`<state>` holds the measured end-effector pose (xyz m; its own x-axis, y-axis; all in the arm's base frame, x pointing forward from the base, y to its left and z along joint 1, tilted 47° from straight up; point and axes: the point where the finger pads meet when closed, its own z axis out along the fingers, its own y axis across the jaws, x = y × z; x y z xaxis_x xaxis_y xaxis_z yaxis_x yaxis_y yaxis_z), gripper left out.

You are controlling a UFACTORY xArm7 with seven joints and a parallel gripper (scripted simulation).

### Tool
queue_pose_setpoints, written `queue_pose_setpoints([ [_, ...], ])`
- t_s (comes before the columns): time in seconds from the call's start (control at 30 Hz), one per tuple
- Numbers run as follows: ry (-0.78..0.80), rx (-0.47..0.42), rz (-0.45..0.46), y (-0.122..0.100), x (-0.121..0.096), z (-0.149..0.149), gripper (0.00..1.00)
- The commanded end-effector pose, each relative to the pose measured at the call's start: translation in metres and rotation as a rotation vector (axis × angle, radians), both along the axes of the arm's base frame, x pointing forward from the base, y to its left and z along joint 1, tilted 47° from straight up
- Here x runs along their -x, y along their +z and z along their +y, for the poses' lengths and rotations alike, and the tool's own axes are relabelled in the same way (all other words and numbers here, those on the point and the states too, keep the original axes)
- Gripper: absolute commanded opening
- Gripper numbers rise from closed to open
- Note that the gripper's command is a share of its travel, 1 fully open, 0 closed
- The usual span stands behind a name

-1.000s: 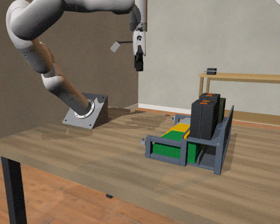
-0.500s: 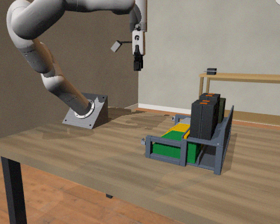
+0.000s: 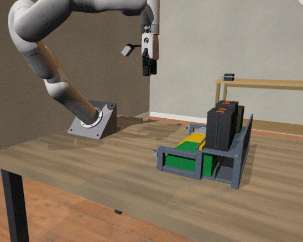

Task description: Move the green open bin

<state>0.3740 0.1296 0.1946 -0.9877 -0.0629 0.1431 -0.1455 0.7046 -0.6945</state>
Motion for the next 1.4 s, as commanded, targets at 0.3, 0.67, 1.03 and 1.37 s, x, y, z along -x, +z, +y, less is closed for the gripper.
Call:
queue_pose_setpoints([
  [0.3,-0.113,0.039,-0.127,0.0004,-0.0001,0.0020,1.00],
  [0.67,-0.133,0.046,-0.148,0.0004,-0.0001,0.0020,1.00],
  [1.03,-0.133,0.046,-0.148,0.0004,-0.0001,0.0020,1.00],
  [1.37,-0.133,0.046,-0.148,0.0004,-0.0001,0.0020,1.00],
])
